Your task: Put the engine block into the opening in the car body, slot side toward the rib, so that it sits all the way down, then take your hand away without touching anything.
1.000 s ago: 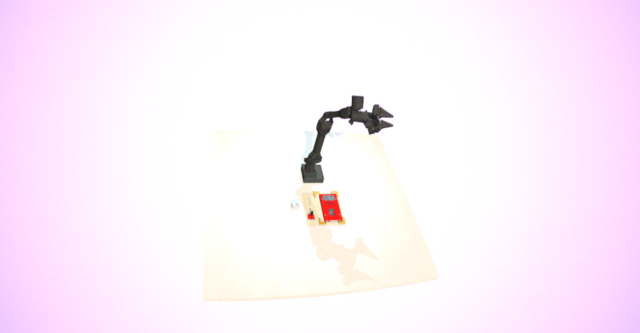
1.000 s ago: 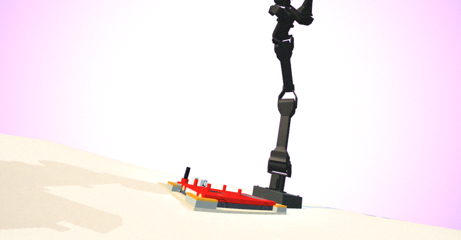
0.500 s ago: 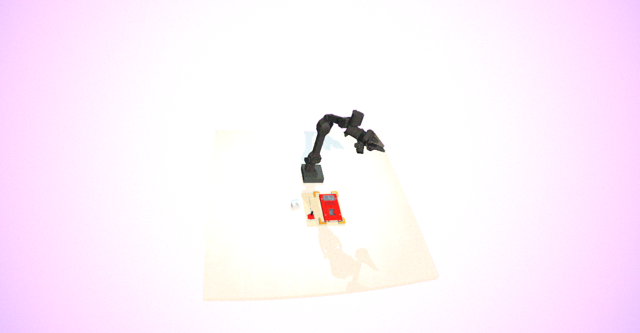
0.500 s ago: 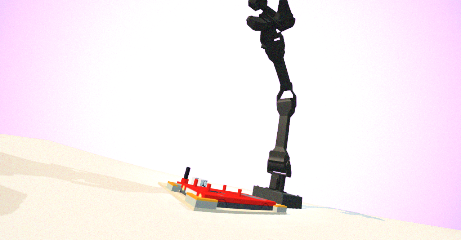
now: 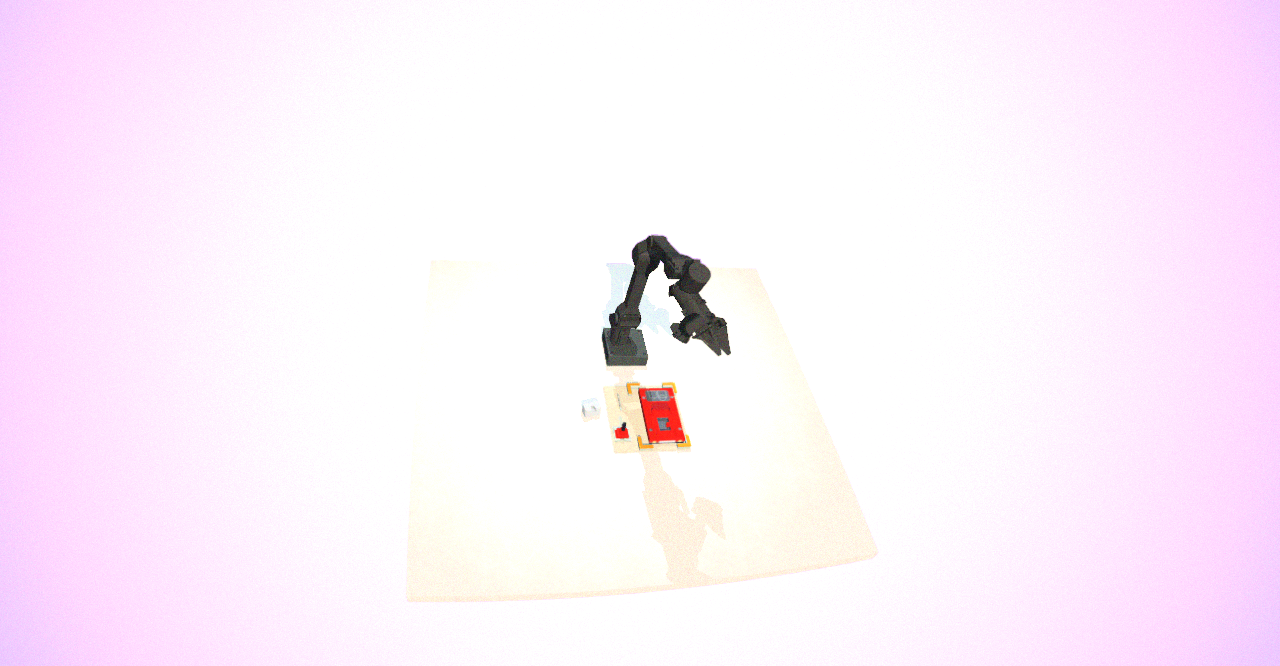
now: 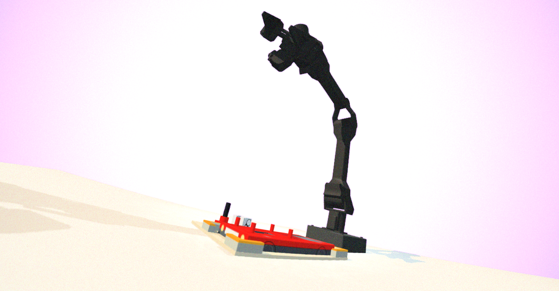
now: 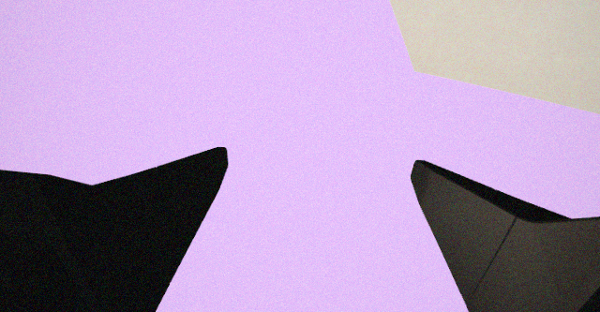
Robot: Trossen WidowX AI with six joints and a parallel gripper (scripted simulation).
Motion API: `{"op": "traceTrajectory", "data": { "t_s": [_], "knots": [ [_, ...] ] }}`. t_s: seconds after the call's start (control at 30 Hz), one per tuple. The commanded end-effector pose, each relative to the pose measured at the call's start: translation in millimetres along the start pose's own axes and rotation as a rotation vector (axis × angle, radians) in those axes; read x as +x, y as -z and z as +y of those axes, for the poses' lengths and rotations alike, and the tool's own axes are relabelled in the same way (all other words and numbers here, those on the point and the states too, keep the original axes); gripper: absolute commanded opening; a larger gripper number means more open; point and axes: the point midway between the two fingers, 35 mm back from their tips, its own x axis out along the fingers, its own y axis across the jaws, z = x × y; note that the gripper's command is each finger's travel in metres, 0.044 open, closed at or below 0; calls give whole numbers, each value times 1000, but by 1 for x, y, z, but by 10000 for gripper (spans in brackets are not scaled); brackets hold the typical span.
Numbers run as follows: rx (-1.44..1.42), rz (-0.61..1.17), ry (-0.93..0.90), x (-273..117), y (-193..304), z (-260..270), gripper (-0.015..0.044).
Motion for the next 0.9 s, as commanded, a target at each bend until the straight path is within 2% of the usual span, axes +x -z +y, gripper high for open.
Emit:
{"op": "traceTrajectory", "data": {
  "t_s": [0.0,0.4,0.87],
  "knots": [
    [84,-138,13,6,-49,-2,440],
    [299,-490,55,-6,-172,-19,440],
    [559,-883,131,-57,-291,-65,440]
  ]
}}
